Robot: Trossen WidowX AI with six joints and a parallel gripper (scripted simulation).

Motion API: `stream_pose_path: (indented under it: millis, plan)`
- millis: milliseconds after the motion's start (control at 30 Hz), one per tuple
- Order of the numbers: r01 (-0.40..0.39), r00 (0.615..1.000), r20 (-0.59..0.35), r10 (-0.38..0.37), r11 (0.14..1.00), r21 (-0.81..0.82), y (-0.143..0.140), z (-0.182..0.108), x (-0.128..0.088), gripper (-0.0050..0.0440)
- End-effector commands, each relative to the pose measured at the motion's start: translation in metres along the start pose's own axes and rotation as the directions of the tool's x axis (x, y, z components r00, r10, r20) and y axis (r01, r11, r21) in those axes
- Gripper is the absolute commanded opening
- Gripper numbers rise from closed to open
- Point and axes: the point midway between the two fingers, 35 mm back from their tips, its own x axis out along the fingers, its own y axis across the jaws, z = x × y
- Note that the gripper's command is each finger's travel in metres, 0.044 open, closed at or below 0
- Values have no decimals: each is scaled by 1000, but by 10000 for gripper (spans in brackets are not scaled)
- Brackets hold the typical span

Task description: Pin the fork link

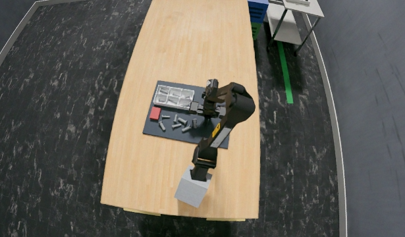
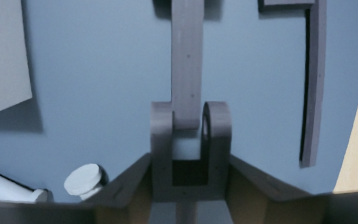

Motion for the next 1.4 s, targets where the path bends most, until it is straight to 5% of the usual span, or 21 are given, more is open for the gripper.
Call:
stream_pose_path:
  millis: [0,1367]
  plan:
    - [0,1000,25,0,1000,8,0,9,-5,-50]
    - [-2,1000,17,2,1000,3,0,5,4,-50]
